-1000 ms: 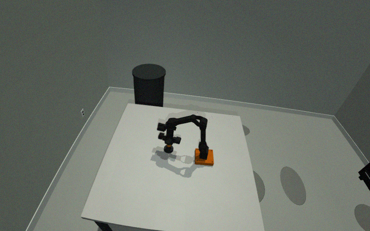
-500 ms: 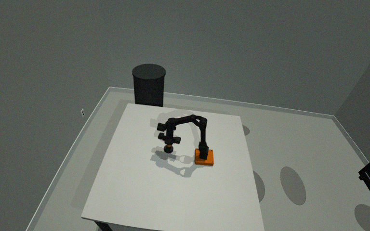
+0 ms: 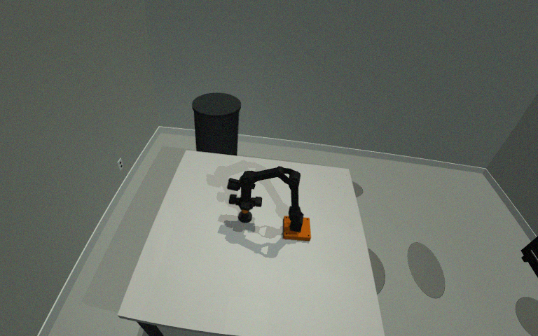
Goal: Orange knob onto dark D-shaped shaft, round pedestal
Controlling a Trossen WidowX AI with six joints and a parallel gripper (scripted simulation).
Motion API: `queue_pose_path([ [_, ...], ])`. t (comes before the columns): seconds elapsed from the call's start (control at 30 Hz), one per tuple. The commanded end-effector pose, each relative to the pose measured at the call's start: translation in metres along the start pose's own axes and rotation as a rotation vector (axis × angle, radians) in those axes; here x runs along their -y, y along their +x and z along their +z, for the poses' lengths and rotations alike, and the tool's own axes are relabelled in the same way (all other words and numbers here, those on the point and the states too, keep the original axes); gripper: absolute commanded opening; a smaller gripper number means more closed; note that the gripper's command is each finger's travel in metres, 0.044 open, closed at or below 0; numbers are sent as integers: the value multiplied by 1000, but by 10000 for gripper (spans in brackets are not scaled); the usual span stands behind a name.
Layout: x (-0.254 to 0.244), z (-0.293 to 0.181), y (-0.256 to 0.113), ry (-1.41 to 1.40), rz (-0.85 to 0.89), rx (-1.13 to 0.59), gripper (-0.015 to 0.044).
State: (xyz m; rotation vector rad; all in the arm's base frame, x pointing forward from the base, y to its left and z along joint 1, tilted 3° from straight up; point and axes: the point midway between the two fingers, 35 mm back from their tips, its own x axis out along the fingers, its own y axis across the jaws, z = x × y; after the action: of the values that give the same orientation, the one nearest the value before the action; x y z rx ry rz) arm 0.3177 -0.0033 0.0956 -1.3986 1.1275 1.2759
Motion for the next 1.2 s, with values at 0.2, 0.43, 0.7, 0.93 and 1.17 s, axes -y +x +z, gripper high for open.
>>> queue_pose_path([
  [0.2, 2, 0, 0, -15, -8, -1, 0],
  [0.43, 0, 0, 1, -15, -8, -1, 0],
  [0.7, -4, 1, 0, -16, -7, -1, 0],
  [0.93, -5, 1, 3, -16, -7, -1, 0],
  [1.17, -3, 0, 3, -16, -7, -1, 0],
])
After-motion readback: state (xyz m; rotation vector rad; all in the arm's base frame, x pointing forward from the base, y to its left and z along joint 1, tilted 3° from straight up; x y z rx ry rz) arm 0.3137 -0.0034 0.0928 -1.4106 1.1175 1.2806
